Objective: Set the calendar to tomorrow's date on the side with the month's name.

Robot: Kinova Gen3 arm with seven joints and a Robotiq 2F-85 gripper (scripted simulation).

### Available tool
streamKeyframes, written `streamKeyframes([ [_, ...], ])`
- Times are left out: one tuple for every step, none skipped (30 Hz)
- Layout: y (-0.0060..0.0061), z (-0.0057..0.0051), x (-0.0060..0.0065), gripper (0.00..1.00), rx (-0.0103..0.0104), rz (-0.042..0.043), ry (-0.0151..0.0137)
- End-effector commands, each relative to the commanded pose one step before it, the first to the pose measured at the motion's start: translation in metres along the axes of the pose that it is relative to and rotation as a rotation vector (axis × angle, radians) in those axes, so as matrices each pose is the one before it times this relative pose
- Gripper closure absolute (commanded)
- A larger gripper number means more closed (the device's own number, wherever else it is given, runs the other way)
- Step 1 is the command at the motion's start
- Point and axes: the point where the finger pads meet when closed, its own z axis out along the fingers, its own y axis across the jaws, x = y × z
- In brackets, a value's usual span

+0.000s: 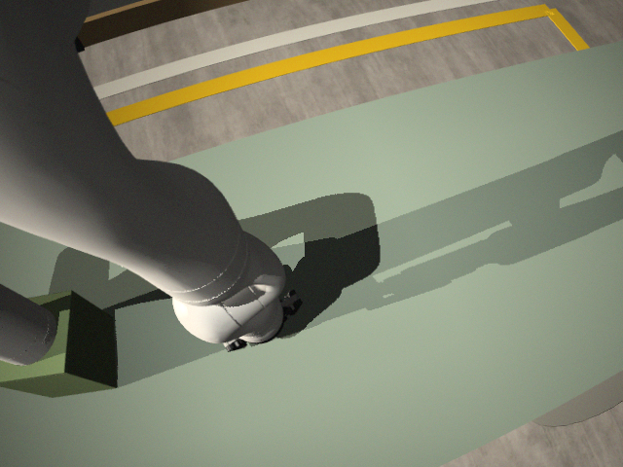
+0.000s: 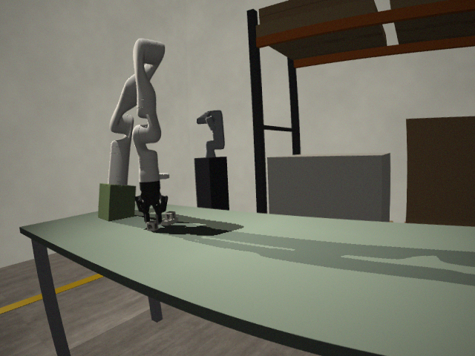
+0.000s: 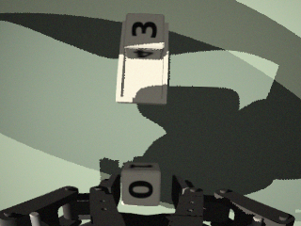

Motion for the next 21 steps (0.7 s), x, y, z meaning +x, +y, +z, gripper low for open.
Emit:
streamKeyframes([
  [-0.00237,0.00772,-0.00273,0.52,0.00239,0.00201,-0.00016],
  [0.0,0.0,0.0,0.52,0.0,0.0,0.0],
  [0.0,0.0,0.0,0.52,0.0,0.0,0.0],
  [-0.00091,0.00131,0.00057,0.52,0.00142,0.00007,0.00091],
  [0.00035,0.00112,-0.00021,0.52,-0.00057,-0.00001,-0.00034],
  [0.00027,0.00092,-0.00016,0.52,-0.00045,0.0,-0.00026],
  [-0.00003,0.00072,0.00003,0.52,0.00004,0.00001,0.00004],
  [-0.00022,0.00052,0.00015,0.52,0.00034,0.00002,0.00023],
  [-0.00024,0.00034,0.00015,0.52,0.00038,0.00002,0.00024],
  [-0.00017,0.00019,0.00011,0.52,0.00027,0.00001,0.00017],
  [-0.00009,0.00007,0.00006,0.52,0.00014,0.0,0.00009],
  [-0.00005,0.00001,0.00008,0.52,0.00009,0.0,0.00021],
  [-0.00008,0.0,0.00038,0.52,0.00024,0.0,0.00123],
  [-0.00002,0.0,0.00008,0.52,0.00005,0.0,0.00026],
  [0.0001,-0.00011,-0.00006,0.52,-0.00023,-0.00005,-0.00017],
  [0.00015,-0.00015,-0.00008,0.52,-0.00033,-0.00007,-0.00025],
  [0.00008,-0.00008,-0.00004,0.52,-0.00018,-0.00004,-0.00014],
  [0.00003,-0.00003,-0.00002,0.52,-0.00007,-0.00001,-0.00005],
  [0.0,0.0,0.0,0.52,0.0,0.0,0.0],
  [0.0,0.0,0.0,0.52,0.0,0.0,0.0],
  [0.00001,-0.00001,0.0,0.52,-0.00002,0.0,-0.00001],
])
